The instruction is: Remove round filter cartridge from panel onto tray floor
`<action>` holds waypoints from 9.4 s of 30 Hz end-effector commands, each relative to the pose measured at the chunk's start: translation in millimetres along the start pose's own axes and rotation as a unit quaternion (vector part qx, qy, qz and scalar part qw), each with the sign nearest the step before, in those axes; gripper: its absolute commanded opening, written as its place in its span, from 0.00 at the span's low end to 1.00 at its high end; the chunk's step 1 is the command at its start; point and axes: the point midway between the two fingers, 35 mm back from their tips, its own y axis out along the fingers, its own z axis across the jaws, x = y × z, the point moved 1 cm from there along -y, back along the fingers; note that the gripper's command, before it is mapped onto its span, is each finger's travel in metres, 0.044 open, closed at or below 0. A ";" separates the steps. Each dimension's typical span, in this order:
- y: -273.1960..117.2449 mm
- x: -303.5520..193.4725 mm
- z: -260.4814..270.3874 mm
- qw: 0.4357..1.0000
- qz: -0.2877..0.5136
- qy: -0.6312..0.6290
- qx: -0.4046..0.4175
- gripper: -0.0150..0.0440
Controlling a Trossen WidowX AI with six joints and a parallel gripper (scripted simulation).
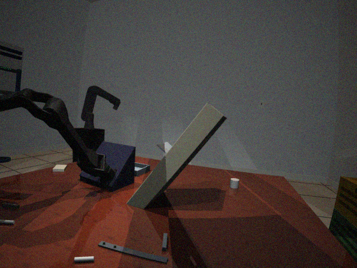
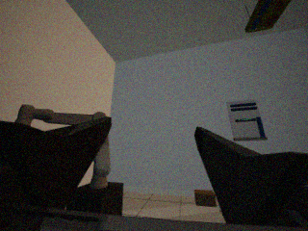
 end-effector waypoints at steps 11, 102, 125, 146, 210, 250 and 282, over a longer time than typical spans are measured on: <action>-89.1 -90.2 66.9 0.979 0.196 -0.039 0.048 0.44; -609.7 439.6 -261.5 0.075 -0.738 -0.062 0.667 0.43; -629.4 441.0 -259.0 0.073 -0.738 -0.061 0.668 0.43; -662.0 441.5 -250.6 0.076 -0.738 -0.062 0.668 0.43; -683.1 442.5 -247.1 0.077 -0.737 -0.062 0.668 0.43; -684.1 442.5 -246.9 0.095 -0.410 -0.026 0.907 0.25; -683.4 442.6 -247.2 0.097 0.036 0.019 0.994 0.25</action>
